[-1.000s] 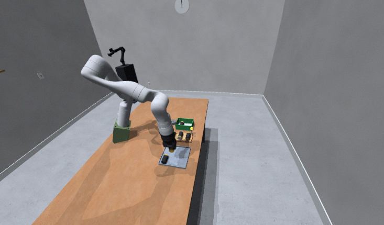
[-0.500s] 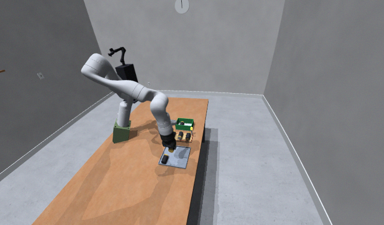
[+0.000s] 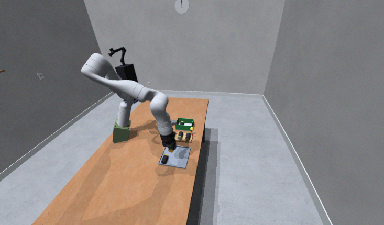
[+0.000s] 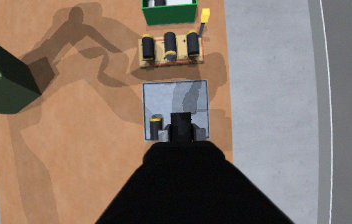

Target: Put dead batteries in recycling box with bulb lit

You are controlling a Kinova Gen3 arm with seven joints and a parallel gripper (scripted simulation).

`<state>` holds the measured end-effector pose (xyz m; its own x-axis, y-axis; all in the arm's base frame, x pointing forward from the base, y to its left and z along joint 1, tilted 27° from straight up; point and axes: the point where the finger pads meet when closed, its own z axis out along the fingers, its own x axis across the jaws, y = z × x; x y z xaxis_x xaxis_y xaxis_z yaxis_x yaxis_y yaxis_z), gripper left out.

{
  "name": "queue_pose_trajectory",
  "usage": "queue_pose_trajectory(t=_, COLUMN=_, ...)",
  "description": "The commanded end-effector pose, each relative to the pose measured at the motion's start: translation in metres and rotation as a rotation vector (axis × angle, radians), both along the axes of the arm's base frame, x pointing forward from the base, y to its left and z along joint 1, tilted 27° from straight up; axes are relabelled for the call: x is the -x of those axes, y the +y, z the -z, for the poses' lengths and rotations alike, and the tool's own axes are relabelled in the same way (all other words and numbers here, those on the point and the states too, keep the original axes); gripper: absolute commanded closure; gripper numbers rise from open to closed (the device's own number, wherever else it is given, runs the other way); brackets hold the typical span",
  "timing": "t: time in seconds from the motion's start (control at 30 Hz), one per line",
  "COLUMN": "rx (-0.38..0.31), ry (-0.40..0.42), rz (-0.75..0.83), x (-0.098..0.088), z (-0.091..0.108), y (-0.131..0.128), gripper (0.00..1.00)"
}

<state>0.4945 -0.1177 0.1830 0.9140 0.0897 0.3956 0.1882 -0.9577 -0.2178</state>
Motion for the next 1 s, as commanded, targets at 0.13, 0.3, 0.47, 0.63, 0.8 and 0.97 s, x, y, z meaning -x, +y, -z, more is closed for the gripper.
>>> queue_pose_trajectory(t=0.13, rx=0.001, ry=-0.001, rz=0.001, x=0.0, z=-0.001, y=0.001, gripper=0.43)
queue_pose_trajectory(t=0.3, rx=0.001, ry=-0.001, rz=0.001, x=0.0, z=-0.002, y=0.003, gripper=0.43)
queue_pose_trajectory(t=0.47, rx=0.001, ry=-0.001, rz=0.001, x=0.002, z=-0.003, y=0.011, gripper=0.43)
queue_pose_trajectory(t=0.63, rx=0.001, ry=-0.001, rz=0.001, x=0.004, z=-0.006, y=0.024, gripper=0.43)
queue_pose_trajectory(t=0.8, rx=0.001, ry=-0.001, rz=0.001, x=0.007, z=-0.011, y=0.042, gripper=0.43)
queue_pose_trajectory(t=0.97, rx=0.001, ry=-0.001, rz=0.001, x=0.009, z=-0.014, y=0.056, gripper=0.43)
